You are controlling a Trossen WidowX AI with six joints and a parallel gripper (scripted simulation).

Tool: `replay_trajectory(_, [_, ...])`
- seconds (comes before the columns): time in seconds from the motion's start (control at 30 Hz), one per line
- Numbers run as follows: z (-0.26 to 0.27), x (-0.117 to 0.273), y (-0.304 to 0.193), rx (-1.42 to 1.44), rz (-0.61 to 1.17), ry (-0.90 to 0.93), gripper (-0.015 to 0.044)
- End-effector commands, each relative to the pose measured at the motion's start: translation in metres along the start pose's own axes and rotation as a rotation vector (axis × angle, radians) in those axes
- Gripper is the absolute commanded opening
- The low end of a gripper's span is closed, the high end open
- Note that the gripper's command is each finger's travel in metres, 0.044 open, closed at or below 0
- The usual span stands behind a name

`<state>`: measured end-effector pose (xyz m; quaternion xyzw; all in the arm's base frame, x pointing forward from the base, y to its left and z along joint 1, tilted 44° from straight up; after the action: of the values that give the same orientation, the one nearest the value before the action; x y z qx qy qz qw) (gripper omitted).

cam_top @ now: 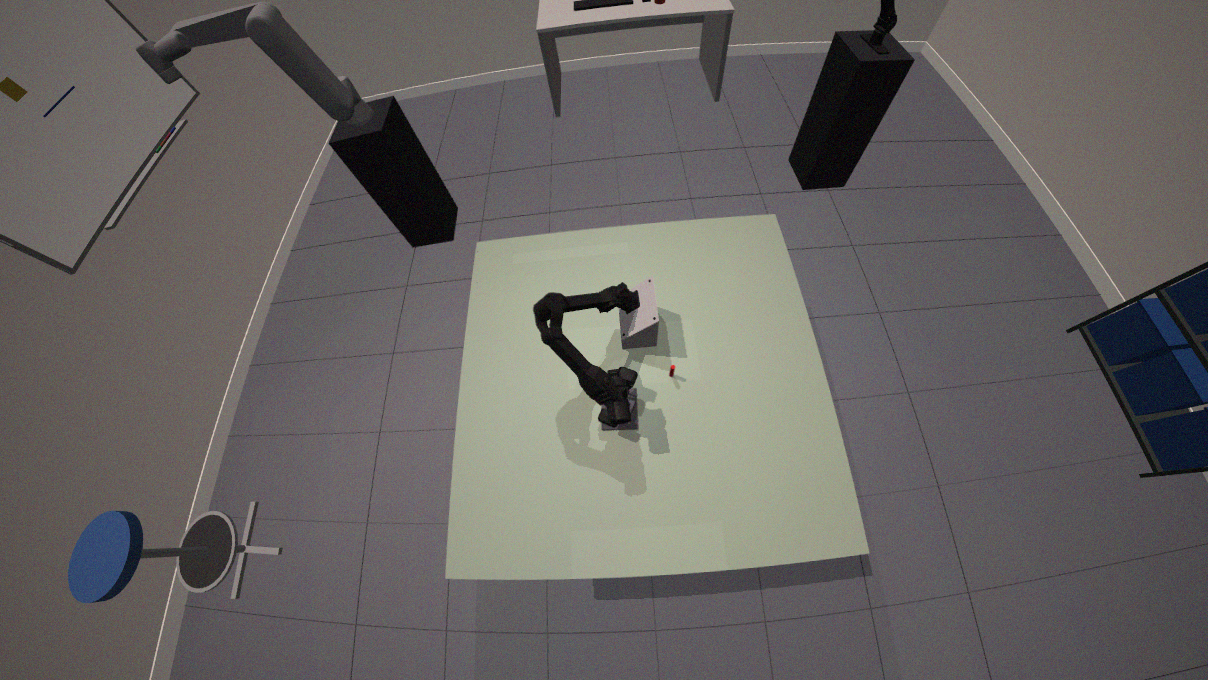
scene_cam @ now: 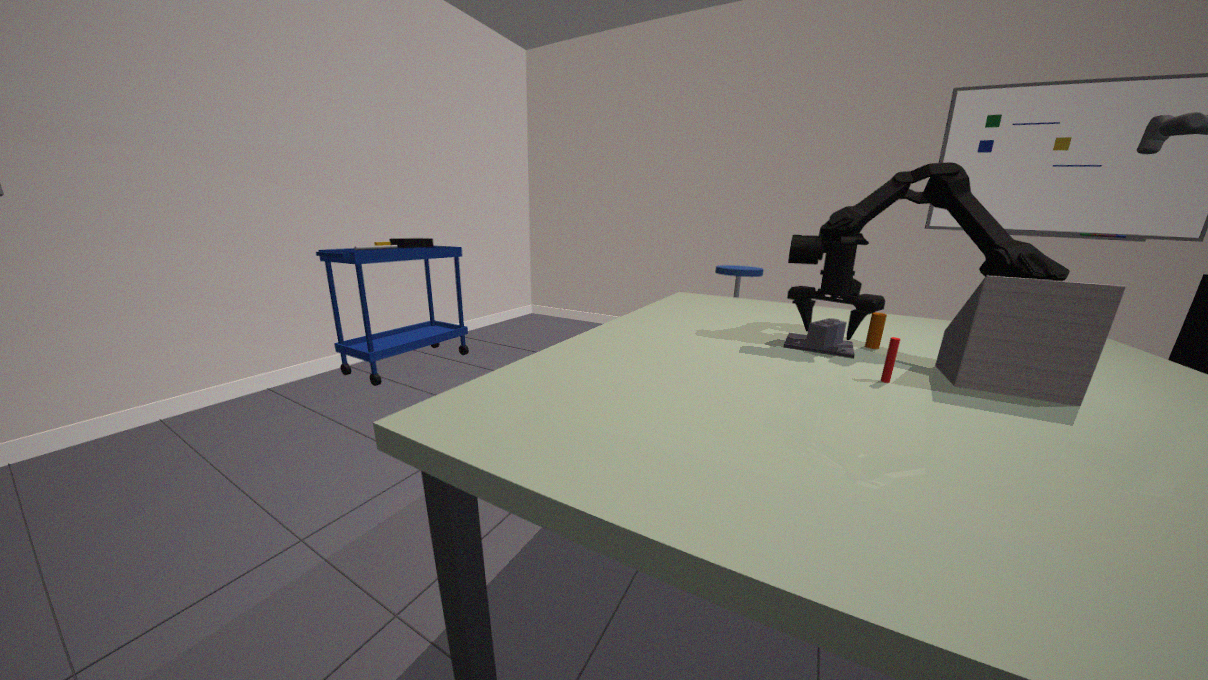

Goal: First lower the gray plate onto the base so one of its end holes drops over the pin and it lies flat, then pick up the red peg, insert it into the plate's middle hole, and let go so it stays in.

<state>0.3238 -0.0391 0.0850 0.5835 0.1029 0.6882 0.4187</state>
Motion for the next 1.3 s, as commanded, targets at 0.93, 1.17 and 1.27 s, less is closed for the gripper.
replay_trajectory(0.93, [-0.166,0.110,-0.126,0.911,0.012,0.012,0.0440])
replay_trajectory(1.17, [-0.165,0.082,-0.128,0.911,0.011,0.012,0.0440])
replay_trajectory(1.27, [-0.165,0.074,-0.128,0.910,0.011,0.012,0.0440])
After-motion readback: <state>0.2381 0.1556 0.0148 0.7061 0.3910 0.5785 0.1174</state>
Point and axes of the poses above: the point midway between the two fingers, 35 mm back from their tips, its own x axis back along the fingers, its own z axis across the jaws, y = z × x, the point moved 10 cm from there along x, back along the fingers, and after that the axes turned 2 degrees about x, right-handed, at the moved point
